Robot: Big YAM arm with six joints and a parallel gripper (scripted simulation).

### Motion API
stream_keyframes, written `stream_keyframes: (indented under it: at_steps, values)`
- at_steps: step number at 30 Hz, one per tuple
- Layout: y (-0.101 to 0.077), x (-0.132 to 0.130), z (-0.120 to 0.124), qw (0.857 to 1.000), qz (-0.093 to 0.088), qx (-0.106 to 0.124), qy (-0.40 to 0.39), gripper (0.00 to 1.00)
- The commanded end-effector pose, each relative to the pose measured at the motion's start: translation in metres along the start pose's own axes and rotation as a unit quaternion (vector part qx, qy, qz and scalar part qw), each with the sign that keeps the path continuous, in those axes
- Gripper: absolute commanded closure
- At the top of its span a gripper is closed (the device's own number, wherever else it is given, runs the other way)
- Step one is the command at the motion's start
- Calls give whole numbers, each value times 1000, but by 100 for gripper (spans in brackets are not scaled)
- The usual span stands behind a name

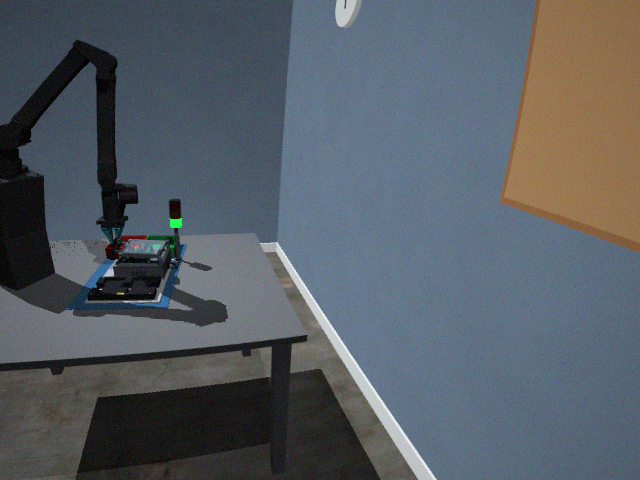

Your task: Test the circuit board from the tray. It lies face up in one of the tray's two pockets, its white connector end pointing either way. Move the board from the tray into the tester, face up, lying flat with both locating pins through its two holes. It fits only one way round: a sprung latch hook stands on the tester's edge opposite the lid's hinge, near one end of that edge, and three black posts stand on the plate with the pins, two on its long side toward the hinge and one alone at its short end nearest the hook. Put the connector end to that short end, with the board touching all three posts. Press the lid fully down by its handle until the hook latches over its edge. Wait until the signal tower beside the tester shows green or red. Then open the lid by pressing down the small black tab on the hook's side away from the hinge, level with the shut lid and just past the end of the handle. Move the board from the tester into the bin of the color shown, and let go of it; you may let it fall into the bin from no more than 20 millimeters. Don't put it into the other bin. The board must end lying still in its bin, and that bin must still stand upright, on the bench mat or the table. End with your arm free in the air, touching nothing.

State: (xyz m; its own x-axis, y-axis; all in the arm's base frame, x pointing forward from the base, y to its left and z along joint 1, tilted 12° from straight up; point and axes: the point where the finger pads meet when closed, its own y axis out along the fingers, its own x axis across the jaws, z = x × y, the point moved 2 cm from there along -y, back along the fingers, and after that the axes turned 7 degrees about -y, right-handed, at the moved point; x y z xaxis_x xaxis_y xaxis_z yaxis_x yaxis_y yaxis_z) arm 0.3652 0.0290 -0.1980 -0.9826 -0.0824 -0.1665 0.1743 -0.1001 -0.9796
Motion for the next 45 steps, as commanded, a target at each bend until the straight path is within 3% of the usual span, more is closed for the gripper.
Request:
stream_keyframes:
  at_steps: [1,45]
  values:
    - [4,0,3,1000,-1,-1,2,74]
    - [0,-4,3,1000,0,-1,2,74]
